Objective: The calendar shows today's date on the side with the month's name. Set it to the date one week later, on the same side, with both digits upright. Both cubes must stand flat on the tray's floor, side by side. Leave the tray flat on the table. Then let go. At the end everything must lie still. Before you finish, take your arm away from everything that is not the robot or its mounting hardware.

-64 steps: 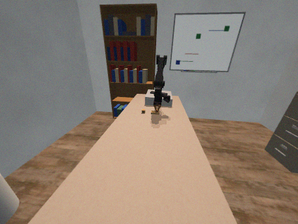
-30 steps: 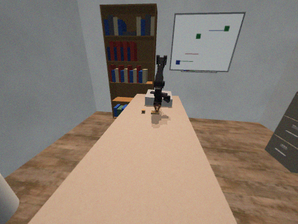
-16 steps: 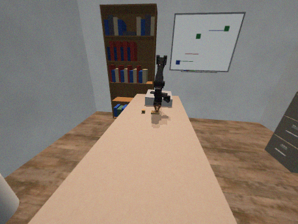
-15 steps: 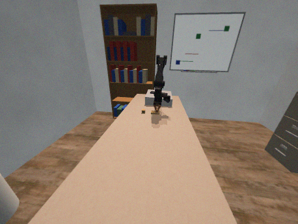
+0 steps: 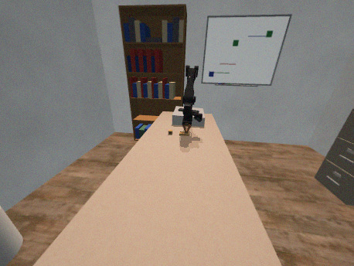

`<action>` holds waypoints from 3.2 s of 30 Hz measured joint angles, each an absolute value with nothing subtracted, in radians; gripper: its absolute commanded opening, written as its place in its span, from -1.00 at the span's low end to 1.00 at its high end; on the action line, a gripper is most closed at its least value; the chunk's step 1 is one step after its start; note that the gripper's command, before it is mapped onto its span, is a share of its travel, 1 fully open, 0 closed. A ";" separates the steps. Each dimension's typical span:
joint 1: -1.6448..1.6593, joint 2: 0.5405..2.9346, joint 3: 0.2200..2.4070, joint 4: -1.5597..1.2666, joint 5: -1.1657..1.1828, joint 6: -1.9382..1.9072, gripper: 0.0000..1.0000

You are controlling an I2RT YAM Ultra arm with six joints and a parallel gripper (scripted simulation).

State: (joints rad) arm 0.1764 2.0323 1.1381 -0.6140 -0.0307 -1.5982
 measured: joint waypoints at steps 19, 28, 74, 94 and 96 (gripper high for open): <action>0.176 2.032 1.138 -0.614 -0.031 -1.598 -0.11; 0.176 2.021 1.140 -0.627 -0.031 -1.598 -0.11; 0.168 1.853 1.282 -0.939 -0.031 -1.606 1.00; -0.179 1.988 1.365 -0.904 -0.045 -1.937 -0.11; -0.179 1.988 1.365 -0.904 -0.047 -1.945 -0.11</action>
